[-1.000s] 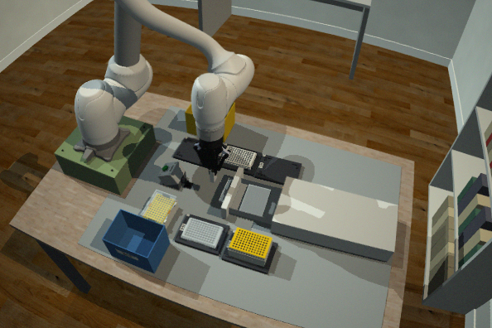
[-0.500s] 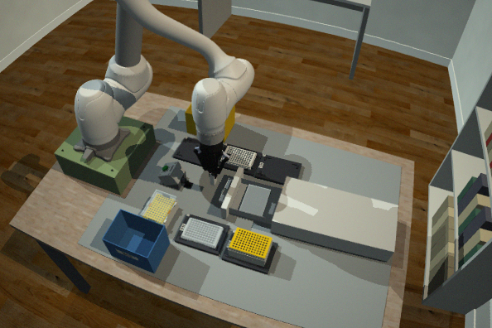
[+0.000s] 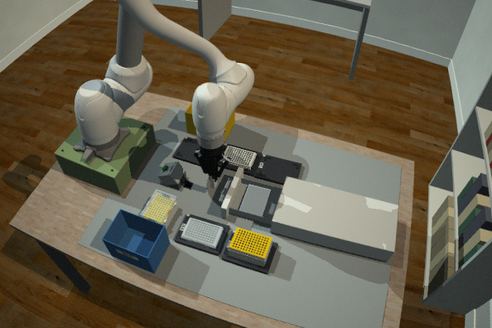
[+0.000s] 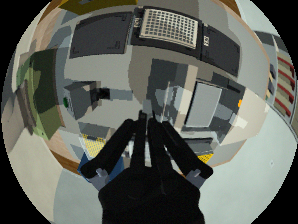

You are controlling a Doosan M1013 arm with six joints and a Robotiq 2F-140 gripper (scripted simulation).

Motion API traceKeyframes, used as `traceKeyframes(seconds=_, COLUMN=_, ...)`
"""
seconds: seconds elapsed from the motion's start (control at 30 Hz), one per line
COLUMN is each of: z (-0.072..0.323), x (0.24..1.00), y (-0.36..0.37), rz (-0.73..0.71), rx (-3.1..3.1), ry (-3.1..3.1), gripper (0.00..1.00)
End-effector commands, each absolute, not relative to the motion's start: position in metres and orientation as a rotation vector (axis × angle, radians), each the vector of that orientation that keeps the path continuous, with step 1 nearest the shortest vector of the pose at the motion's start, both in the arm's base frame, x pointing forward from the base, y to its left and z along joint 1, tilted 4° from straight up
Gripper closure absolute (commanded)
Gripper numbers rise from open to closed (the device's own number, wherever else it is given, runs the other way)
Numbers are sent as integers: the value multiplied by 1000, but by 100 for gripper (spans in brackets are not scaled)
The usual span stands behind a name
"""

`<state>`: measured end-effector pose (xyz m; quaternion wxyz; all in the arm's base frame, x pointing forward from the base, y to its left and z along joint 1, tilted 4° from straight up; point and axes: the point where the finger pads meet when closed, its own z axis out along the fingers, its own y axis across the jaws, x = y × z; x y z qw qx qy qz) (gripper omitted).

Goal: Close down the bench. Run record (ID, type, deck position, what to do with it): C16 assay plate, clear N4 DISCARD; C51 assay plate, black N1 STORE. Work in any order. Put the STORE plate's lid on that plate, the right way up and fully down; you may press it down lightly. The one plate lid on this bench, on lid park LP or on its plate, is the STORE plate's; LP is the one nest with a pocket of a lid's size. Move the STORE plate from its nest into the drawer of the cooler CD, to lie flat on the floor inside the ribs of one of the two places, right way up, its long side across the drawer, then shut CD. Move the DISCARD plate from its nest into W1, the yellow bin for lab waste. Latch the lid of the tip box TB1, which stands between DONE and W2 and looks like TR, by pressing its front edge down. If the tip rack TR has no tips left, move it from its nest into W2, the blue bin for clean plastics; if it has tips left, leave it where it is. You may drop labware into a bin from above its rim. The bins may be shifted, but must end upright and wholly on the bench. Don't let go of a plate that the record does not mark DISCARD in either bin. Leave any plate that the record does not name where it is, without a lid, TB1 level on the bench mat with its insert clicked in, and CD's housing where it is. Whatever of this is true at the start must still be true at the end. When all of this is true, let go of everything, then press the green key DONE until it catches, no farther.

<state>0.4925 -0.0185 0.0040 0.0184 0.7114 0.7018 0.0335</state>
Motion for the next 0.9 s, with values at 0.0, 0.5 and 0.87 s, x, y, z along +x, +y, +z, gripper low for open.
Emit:
traceKeyframes(seconds=0.0, z=0, x=493, y=-18, rz=104, rx=2209, ry=2179, gripper=100)
traceKeyframes(seconds=0.5, z=-17, x=494, y=-18, rz=104, rx=2209, ry=2179, gripper=100)
traceKeyframes(seconds=0.87, z=-32, x=495, y=-18, rz=104, rx=2209, ry=2179, gripper=100)
